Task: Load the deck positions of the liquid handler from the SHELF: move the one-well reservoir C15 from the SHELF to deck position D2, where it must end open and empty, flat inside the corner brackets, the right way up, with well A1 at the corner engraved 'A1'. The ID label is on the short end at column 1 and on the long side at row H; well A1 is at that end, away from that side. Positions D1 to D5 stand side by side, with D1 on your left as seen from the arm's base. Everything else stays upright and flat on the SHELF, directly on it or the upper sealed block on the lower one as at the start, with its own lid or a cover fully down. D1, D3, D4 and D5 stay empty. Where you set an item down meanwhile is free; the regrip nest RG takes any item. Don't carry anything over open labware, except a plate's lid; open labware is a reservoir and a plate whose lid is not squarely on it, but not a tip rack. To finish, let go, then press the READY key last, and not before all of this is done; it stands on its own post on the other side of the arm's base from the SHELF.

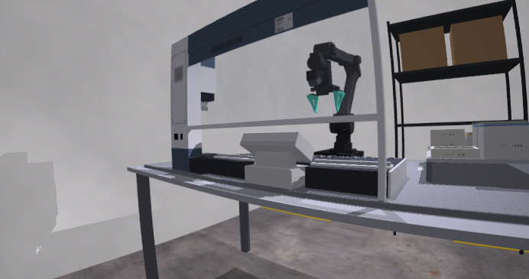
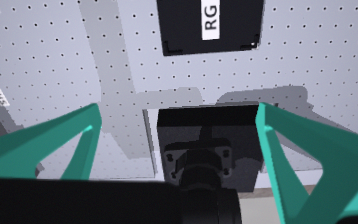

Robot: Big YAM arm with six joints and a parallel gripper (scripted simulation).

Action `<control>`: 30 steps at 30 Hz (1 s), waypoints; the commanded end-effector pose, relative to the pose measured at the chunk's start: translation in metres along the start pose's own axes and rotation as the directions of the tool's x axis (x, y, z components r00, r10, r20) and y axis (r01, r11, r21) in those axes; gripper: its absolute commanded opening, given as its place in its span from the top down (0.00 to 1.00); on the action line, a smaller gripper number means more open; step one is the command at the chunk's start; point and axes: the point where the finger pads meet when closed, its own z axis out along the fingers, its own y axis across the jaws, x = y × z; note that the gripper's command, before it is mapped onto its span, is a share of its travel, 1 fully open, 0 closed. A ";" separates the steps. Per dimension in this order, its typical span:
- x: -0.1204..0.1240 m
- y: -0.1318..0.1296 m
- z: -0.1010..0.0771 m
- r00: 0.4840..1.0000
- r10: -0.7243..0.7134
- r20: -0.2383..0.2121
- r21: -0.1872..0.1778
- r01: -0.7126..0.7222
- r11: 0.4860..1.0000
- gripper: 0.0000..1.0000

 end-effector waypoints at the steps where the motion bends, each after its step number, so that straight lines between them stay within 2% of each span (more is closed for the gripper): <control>1: -0.002 -0.011 -0.013 0.998 -0.051 0.031 -0.003 0.051 0.999 0.00; 3: 0.003 -0.021 -0.007 0.999 -0.050 0.015 -0.001 0.050 0.999 0.00; 6: -0.002 -0.023 -0.013 0.998 -0.050 0.030 0.000 0.051 0.999 0.00; 7: -0.004 -0.023 0.000 0.997 -0.071 0.031 0.000 0.071 0.998 0.00; 8: -0.004 -0.018 0.000 0.993 -0.111 0.031 0.001 0.111 0.994 0.00; 10: -0.004 -0.018 0.000 0.988 -0.153 0.030 0.002 0.153 0.988 0.00; 12: -0.012 -0.017 -0.011 0.979 -0.193 0.058 0.008 0.193 0.981 0.00; 16: -0.011 -0.017 -0.011 0.971 -0.232 0.052 0.009 0.232 0.973 0.00; 30: -0.011 -0.017 -0.011 0.869 -0.492 0.047 0.022 0.491 0.871 0.00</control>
